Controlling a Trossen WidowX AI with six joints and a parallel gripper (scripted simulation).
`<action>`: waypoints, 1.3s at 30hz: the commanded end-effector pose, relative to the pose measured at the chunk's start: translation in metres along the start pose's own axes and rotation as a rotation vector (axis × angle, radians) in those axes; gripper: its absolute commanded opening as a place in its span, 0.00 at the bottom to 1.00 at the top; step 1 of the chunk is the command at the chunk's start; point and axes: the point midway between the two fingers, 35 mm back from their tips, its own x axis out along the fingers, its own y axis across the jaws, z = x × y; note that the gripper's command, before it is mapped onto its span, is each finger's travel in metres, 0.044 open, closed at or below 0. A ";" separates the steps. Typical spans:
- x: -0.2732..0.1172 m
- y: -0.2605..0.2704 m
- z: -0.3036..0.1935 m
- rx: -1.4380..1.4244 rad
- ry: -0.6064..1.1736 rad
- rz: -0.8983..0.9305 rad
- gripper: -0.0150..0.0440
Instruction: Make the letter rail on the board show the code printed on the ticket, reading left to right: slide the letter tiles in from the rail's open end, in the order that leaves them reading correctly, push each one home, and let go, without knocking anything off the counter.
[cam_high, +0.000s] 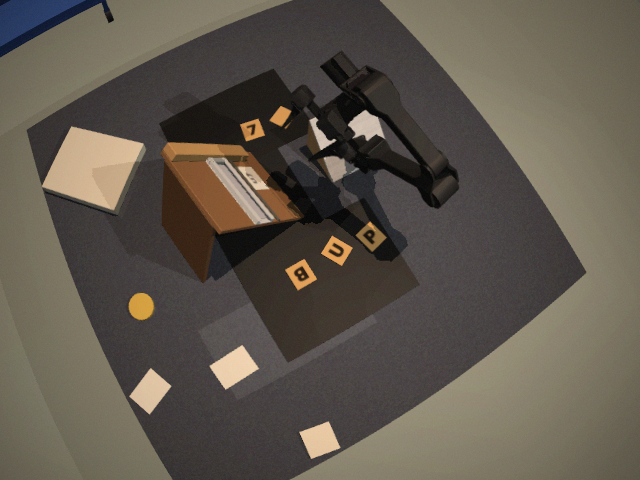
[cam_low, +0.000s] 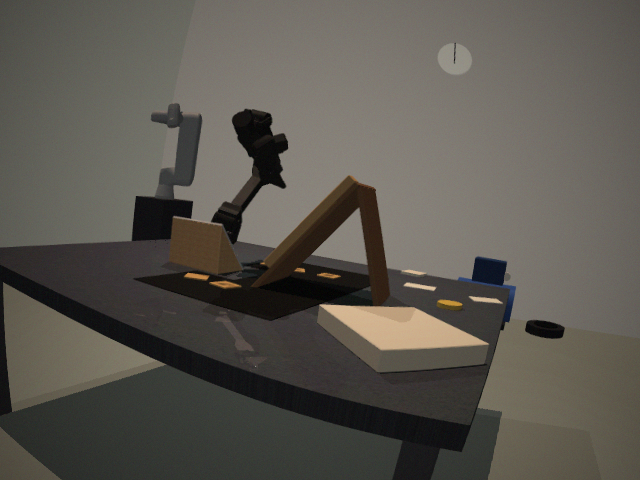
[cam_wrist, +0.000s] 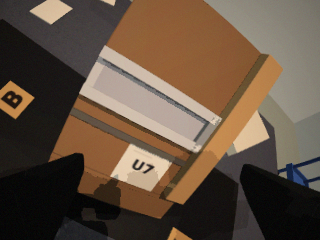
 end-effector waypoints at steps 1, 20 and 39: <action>-0.006 0.003 -0.003 0.834 -0.022 -0.038 1.00; -0.011 0.006 -0.005 1.849 -0.086 -0.047 1.00; -0.012 0.006 -0.005 2.136 -0.106 -0.039 1.00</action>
